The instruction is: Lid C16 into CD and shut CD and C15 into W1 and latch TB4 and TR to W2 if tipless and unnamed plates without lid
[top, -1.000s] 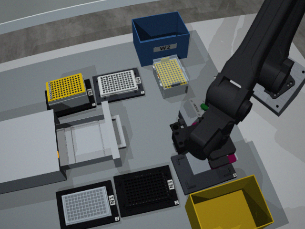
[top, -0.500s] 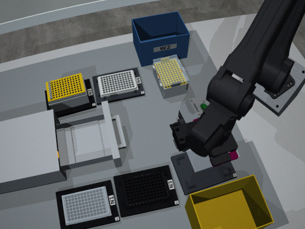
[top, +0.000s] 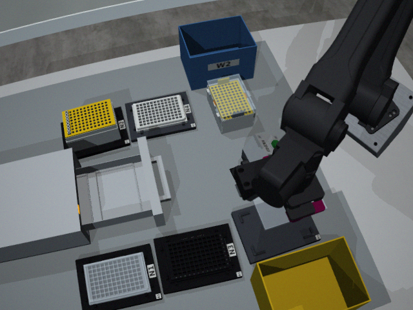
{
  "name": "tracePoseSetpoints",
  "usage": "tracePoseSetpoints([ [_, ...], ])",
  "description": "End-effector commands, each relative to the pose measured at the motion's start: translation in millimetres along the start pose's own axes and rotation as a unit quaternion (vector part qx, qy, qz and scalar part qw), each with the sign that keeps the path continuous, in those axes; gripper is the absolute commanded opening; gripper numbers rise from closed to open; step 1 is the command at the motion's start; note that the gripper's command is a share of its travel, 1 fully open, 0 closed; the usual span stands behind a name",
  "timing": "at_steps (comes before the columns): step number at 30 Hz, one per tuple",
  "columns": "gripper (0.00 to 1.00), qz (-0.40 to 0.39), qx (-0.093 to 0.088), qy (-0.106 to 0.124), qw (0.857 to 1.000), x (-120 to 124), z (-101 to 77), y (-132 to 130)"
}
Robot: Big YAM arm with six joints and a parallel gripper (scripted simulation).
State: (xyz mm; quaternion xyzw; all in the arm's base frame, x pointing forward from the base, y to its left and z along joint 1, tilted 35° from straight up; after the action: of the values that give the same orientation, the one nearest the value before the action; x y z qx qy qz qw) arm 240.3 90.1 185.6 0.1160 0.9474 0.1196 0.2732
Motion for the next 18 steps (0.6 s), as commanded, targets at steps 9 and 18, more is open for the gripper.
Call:
tracePoseSetpoints([
  [9,0.0,0.002,-0.013,-0.02,1.0,-14.1,-21.2,9.1],
  [18,0.0,0.055,-0.019,-0.031,0.998,-37.5,-26.7,15.9],
])
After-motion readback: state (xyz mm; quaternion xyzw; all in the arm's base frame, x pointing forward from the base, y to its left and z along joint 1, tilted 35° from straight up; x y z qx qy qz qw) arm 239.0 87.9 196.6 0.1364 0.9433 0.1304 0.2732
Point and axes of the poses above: the point where the finger pads meet when closed, its own z axis out along the fingers, its own y axis across the jaws, x = y × z, the point moved 1 cm from there along -z, back along the fingers, and after that the axes turned 5 degrees about z, right-handed, at the moved point
